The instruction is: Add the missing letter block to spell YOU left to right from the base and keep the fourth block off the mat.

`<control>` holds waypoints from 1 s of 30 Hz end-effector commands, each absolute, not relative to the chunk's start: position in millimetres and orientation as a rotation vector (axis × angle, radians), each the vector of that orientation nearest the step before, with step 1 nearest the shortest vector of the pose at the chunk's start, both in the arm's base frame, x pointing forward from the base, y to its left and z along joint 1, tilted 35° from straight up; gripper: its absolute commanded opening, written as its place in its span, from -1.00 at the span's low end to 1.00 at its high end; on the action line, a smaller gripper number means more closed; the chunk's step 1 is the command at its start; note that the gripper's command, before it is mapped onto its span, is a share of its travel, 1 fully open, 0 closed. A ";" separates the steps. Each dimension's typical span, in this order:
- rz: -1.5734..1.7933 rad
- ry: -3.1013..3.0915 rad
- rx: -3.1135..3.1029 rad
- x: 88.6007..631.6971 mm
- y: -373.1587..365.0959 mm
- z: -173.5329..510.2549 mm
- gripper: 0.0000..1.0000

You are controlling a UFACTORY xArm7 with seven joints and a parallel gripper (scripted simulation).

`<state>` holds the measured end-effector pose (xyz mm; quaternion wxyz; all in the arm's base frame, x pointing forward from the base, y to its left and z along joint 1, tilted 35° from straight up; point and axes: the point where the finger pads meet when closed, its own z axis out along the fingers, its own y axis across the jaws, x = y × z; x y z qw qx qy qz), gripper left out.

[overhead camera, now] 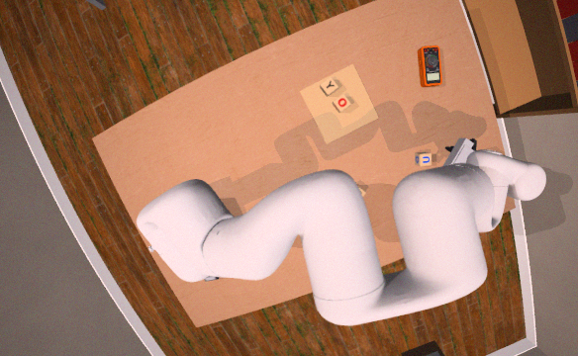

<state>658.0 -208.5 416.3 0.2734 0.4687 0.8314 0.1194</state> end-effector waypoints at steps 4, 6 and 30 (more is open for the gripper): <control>0.395 2.097 1.507 661.0 -209.8 415.2 1.00; 0.415 2.060 1.565 661.9 -209.9 414.0 1.00; 0.618 1.553 2.162 670.9 -211.0 402.5 1.00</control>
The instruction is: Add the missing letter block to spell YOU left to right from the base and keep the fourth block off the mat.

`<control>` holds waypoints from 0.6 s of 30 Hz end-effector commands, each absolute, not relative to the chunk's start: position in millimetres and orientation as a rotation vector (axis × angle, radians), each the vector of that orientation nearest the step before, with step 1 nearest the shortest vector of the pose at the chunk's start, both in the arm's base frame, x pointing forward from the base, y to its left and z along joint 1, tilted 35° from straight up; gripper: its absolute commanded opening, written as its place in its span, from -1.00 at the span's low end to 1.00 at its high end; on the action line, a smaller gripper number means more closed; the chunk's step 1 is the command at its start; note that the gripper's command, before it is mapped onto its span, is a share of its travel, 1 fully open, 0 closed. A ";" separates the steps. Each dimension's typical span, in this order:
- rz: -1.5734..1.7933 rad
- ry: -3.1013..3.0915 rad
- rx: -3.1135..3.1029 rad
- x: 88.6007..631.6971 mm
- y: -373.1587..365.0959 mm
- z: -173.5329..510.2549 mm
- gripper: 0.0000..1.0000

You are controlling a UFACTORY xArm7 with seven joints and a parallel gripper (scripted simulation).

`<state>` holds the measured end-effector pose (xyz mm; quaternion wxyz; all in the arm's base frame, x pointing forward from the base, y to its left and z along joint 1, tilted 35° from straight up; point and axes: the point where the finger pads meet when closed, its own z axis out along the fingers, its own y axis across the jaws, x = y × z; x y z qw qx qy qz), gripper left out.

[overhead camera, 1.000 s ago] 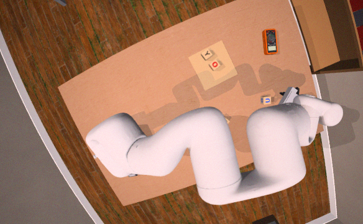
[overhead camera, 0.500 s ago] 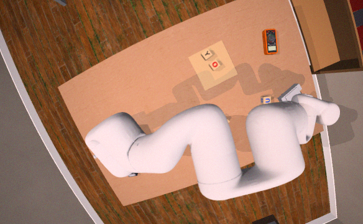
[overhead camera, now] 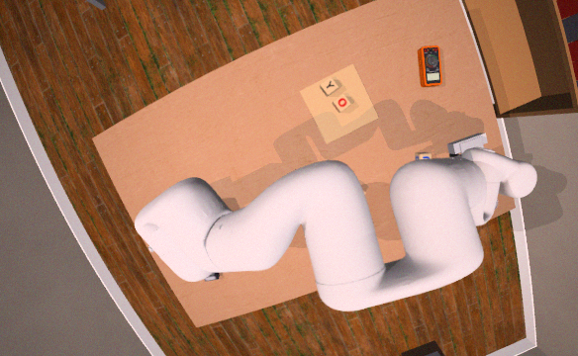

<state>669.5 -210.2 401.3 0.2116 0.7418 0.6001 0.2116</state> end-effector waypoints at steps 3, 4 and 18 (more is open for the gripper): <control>0.640 1.481 2.225 672.0 -211.1 401.3 1.00; 0.645 1.465 2.239 672.2 -211.1 401.0 1.00; 0.652 1.443 2.257 672.6 -211.1 400.6 0.68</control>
